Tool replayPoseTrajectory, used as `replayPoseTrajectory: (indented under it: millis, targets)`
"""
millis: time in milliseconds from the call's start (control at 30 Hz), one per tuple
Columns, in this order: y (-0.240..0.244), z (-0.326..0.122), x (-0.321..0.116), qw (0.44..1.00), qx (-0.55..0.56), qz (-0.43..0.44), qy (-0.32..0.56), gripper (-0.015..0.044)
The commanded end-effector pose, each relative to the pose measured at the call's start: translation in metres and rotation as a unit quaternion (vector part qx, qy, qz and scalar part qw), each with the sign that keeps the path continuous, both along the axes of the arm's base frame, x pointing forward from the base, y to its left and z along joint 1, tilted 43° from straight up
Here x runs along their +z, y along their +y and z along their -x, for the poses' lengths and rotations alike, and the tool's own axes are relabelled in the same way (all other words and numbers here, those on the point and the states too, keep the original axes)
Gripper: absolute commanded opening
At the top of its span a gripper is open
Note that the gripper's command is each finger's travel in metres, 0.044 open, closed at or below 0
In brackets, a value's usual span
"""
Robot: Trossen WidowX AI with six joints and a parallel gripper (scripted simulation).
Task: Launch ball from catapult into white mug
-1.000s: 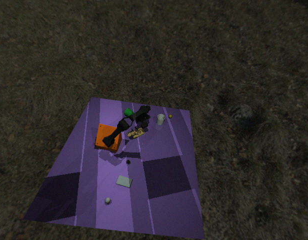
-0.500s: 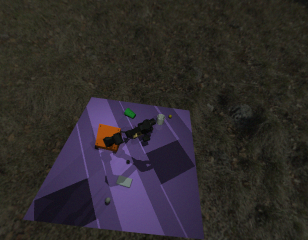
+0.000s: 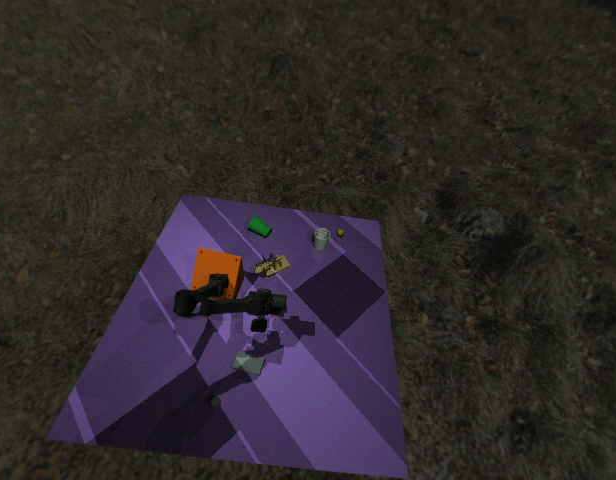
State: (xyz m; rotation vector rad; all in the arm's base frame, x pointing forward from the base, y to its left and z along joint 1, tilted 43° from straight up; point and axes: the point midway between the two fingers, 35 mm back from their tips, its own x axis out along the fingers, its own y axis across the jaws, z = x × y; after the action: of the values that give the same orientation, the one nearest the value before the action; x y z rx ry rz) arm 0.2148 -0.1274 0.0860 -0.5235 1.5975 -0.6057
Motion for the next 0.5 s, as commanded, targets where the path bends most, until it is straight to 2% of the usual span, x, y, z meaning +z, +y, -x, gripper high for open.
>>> replayPoseTrajectory:
  millis: [0, 467]
  targets:
    - [-0.014, 0.026, 0.002, 1.0, -0.02, 0.016, -0.008, 0.03]
    - [-0.023, 0.031, -0.013, 1.0, -0.02, 0.016, -0.008, 0.03]
